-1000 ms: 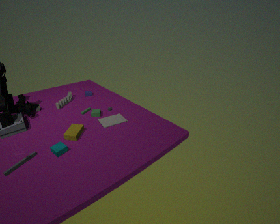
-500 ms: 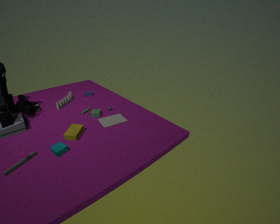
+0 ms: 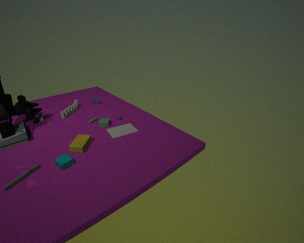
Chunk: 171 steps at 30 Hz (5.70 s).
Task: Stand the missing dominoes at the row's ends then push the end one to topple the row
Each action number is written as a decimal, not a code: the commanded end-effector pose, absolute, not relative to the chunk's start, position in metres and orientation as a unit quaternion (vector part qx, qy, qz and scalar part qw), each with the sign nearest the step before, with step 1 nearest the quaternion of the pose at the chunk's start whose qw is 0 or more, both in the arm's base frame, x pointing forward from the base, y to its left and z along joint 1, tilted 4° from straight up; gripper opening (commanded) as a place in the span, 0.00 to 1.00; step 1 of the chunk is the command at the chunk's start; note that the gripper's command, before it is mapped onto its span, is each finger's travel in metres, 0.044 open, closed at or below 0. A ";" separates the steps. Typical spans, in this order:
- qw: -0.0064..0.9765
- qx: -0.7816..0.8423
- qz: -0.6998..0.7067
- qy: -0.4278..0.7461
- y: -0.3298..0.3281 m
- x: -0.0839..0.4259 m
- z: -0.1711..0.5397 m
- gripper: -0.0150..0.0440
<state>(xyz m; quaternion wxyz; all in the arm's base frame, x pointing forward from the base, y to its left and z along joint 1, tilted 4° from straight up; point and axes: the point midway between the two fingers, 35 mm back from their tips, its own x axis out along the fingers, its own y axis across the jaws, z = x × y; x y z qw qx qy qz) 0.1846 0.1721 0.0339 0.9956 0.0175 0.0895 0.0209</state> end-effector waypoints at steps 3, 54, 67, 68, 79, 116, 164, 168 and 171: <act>0.995 0.046 -0.010 0.089 0.168 0.202 0.045 1.00; 0.501 0.479 -0.496 0.523 0.174 0.210 0.072 1.00; 0.501 0.479 -0.496 0.523 0.174 0.207 0.006 1.00; 0.501 0.479 -0.496 0.523 0.174 0.207 0.004 1.00; 0.501 0.479 -0.496 0.523 0.174 0.206 -0.006 0.87; 0.531 0.447 -0.463 0.551 0.170 0.219 0.129 0.44; 0.664 -0.212 0.216 0.684 0.090 0.323 0.097 0.44; 0.664 -0.212 0.216 0.683 0.091 0.325 0.076 0.44; 0.664 -0.212 0.216 0.683 0.091 0.325 0.060 0.44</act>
